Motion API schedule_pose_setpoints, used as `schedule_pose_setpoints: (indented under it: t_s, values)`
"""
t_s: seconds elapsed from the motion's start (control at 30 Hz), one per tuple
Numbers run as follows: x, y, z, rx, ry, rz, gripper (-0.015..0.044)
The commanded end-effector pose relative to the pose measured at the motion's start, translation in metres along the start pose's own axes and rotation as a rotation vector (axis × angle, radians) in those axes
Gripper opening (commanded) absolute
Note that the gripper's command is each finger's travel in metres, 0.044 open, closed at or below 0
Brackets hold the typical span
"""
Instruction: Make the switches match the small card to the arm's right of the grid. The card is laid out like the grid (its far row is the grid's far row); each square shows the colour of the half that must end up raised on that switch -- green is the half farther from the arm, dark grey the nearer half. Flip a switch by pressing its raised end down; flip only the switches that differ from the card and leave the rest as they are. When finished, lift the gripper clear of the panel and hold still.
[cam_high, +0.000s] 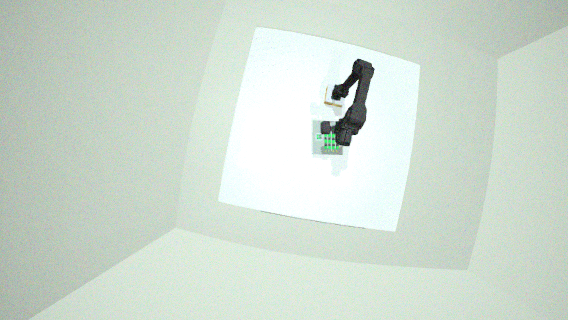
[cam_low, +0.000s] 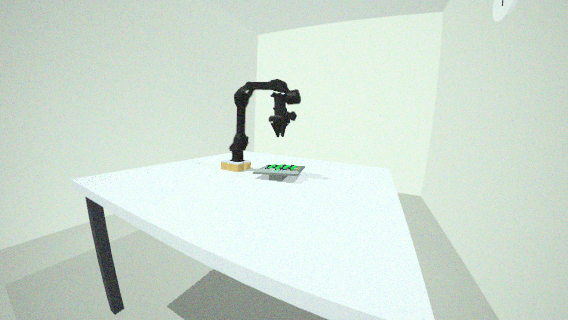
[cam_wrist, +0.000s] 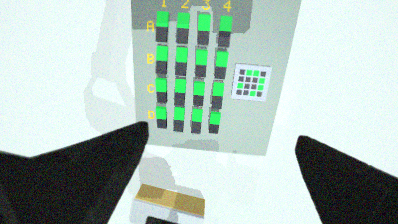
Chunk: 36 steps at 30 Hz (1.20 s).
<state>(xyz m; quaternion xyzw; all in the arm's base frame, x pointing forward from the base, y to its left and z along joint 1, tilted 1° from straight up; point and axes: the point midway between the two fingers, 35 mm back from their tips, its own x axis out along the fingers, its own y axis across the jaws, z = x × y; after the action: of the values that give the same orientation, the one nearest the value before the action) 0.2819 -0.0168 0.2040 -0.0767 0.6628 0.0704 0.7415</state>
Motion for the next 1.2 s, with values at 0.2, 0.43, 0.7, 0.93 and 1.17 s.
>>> schedule_pose_setpoints:
  t_s: [0.2, 0.43, 0.7, 0.93, 1.17]
  values:
    - [0.088, 0.046, 0.045, 0.022, -0.001, 0.023, 0.0216]
    - [0.090, 0.047, 0.045, 0.022, -0.001, 0.024, 0.0033]
    - [0.125, 0.048, 0.044, 0.023, -0.027, 0.023, 0.0000]
    - [0.135, 0.048, 0.044, 0.023, -0.027, 0.023, 0.0000]
    - [0.143, 0.048, 0.044, 0.023, -0.027, 0.023, 0.0000]
